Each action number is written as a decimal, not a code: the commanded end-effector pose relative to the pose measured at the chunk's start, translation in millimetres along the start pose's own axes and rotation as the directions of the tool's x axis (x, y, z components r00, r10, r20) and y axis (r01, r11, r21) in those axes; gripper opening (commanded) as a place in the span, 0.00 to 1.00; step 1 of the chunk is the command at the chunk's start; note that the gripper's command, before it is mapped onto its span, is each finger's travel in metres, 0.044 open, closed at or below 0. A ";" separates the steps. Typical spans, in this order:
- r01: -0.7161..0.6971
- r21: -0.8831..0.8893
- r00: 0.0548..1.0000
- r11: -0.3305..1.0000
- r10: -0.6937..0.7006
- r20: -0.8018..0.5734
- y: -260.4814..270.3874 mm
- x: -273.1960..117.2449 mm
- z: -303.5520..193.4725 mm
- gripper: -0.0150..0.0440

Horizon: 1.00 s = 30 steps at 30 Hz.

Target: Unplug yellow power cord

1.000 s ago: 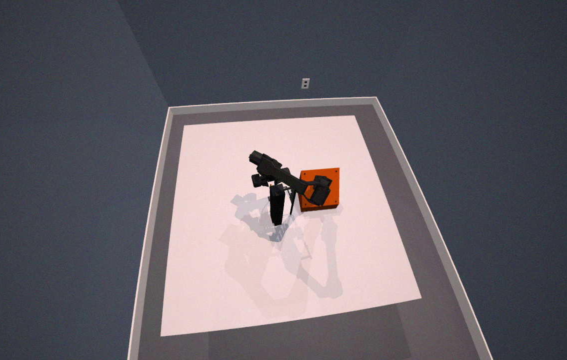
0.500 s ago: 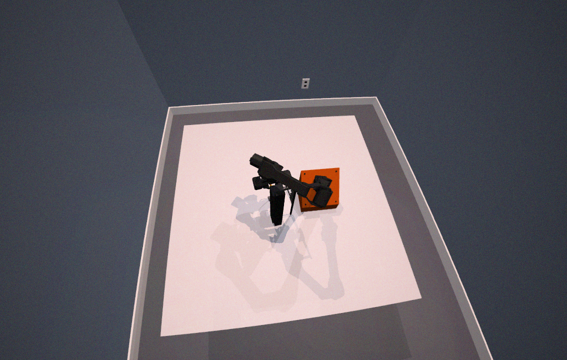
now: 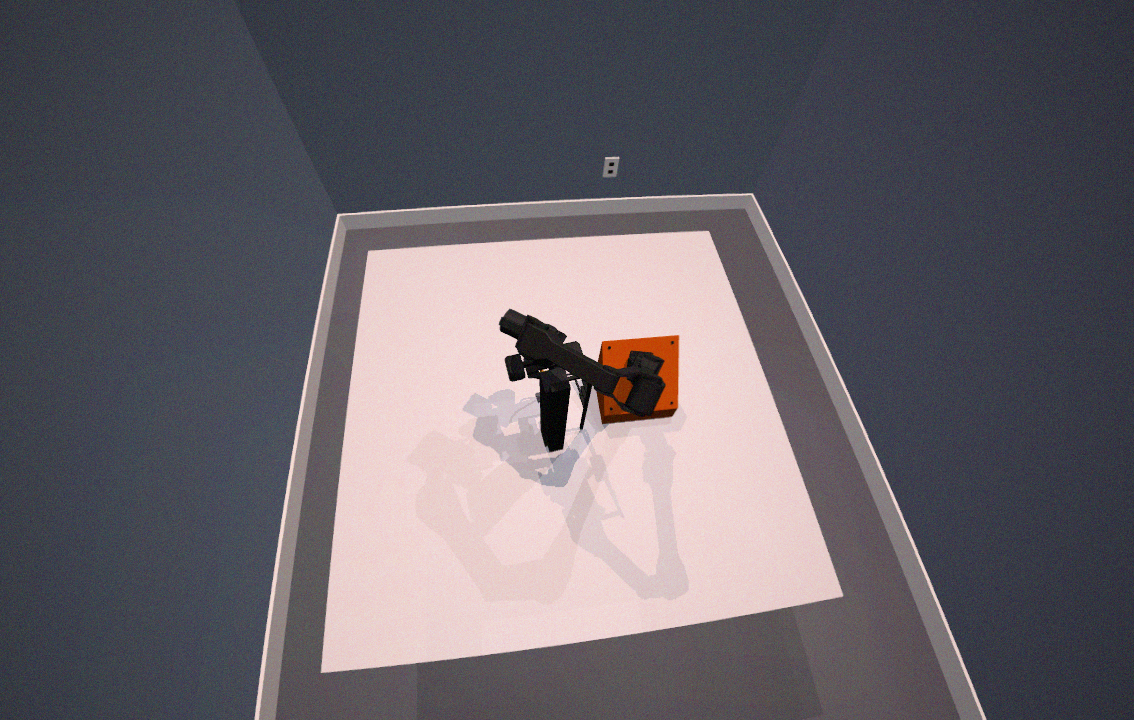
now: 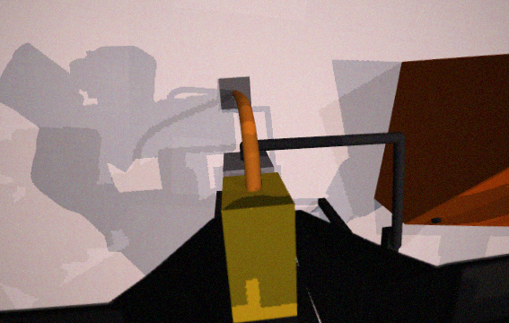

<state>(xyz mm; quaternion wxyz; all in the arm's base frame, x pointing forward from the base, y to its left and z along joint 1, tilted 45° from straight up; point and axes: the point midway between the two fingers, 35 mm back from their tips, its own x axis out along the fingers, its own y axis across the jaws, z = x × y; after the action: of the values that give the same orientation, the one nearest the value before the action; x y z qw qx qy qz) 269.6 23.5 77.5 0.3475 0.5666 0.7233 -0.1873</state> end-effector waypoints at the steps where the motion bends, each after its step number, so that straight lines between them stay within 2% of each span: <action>1: 0.001 0.000 1.000 1.000 -0.001 0.000 -0.1 -0.3 0.0 0.27; 30: -0.001 0.002 1.000 1.000 0.001 0.004 1.6 -3.2 40.5 0.25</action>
<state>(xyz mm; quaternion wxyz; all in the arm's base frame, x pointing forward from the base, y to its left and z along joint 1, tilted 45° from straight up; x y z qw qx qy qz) 272.8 23.6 70.6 0.3210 0.5705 0.7377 -0.1653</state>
